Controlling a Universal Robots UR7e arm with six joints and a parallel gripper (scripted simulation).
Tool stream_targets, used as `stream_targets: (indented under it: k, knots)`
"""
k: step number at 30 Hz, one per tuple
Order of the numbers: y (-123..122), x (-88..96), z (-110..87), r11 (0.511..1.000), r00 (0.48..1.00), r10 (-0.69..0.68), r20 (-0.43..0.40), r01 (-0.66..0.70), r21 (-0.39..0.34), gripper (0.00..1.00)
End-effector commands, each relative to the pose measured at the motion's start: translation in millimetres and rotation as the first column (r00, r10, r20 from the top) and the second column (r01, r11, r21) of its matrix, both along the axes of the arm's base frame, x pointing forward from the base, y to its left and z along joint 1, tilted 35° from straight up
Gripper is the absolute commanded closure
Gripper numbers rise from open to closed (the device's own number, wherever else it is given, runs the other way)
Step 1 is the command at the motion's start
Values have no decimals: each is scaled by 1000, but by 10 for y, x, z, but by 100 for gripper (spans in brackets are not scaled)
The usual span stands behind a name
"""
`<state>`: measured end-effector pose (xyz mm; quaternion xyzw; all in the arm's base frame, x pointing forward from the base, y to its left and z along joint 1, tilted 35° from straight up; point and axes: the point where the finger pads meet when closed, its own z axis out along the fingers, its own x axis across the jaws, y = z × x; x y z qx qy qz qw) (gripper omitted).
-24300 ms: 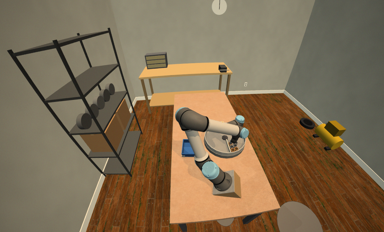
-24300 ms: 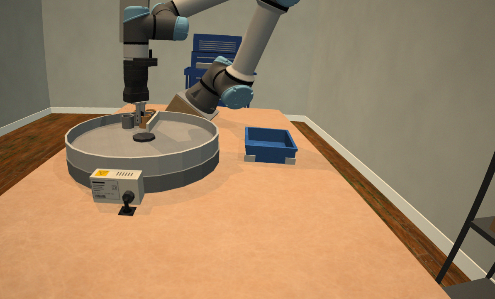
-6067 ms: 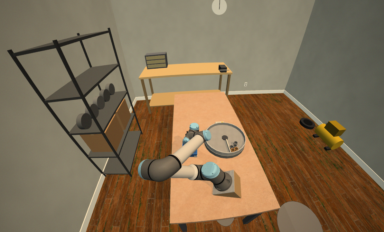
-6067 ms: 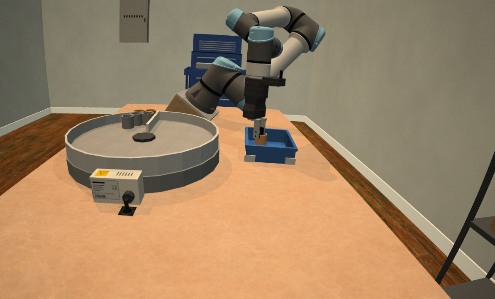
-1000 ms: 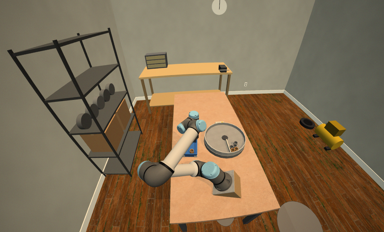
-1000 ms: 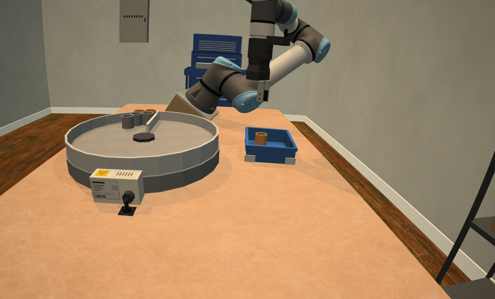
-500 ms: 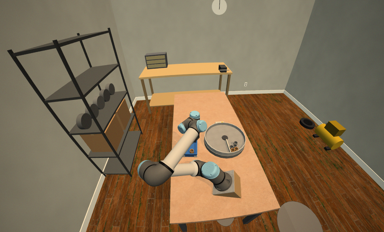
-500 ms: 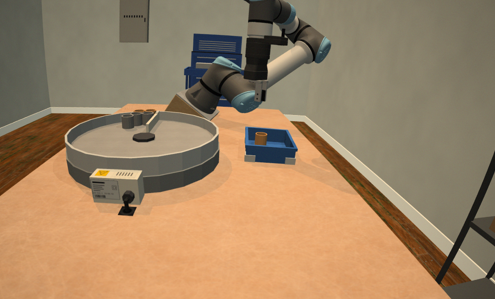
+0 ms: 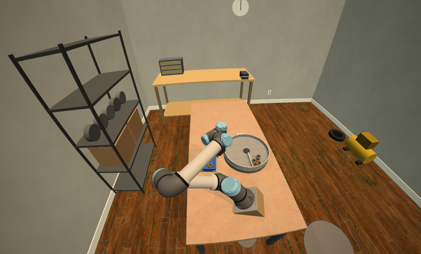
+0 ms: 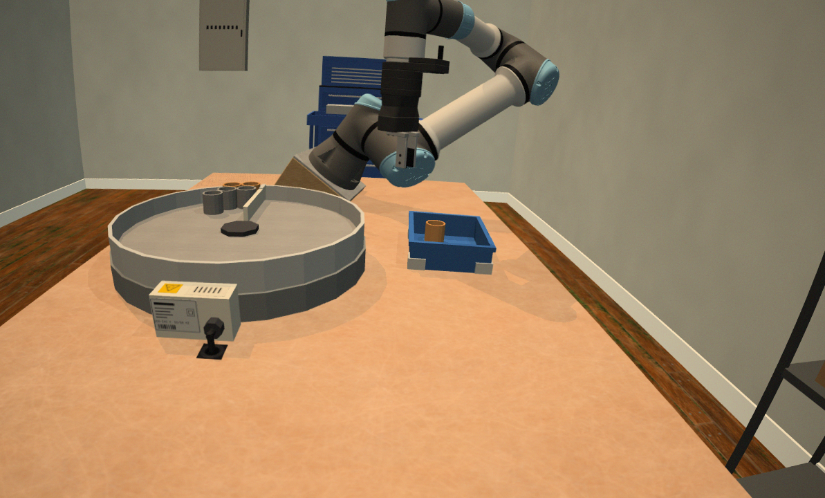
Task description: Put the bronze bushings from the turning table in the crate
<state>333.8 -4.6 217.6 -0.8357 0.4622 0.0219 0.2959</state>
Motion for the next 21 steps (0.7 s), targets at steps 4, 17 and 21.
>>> stream_targets:
  k: [4,17,21]
  knots:
    - [-460,-149,-348,999,999,-31,-19,31,8,55]
    - [-548,-179,-415,999,999,-37,-23,37,11,55]
    - [-916,-300,-697,998,997,-61,-39,62,17,55]
